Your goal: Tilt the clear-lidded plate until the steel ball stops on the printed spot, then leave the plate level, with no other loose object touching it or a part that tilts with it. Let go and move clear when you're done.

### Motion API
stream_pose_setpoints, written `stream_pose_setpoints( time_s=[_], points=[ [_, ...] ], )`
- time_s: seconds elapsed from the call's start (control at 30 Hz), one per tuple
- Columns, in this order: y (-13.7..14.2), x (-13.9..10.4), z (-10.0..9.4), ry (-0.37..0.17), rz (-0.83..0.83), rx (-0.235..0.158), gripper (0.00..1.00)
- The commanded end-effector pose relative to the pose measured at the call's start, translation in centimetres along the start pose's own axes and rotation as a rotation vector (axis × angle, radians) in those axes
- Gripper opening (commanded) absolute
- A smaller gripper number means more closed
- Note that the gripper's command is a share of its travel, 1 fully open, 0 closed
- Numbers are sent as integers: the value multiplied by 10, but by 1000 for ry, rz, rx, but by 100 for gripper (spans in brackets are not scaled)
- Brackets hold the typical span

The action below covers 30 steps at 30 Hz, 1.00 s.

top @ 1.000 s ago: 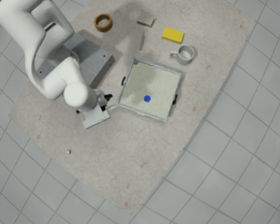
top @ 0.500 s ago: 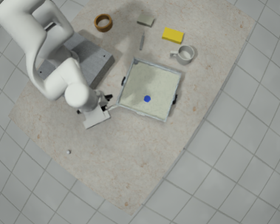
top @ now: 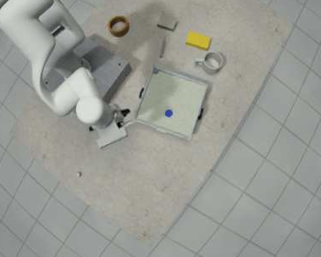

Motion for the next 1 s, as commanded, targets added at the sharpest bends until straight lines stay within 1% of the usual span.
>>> stream_pose_setpoints(
  time_s=[0.0,0.33,0.97],
  points=[
    [0,1,2,3,0,0,62],
    [0,1,6,3,0,0,62],
    [0,1,7,3,0,0,62]
  ],
)
Point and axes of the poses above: the point where the finger pads meet when closed, its own z axis out along the fingers, its own y axis across the jaws, x = y × z, the point moved 10 cm from there along -z, back along the fingers, and after that the axes turned 12 degrees about -z, right-handed, at the moved point
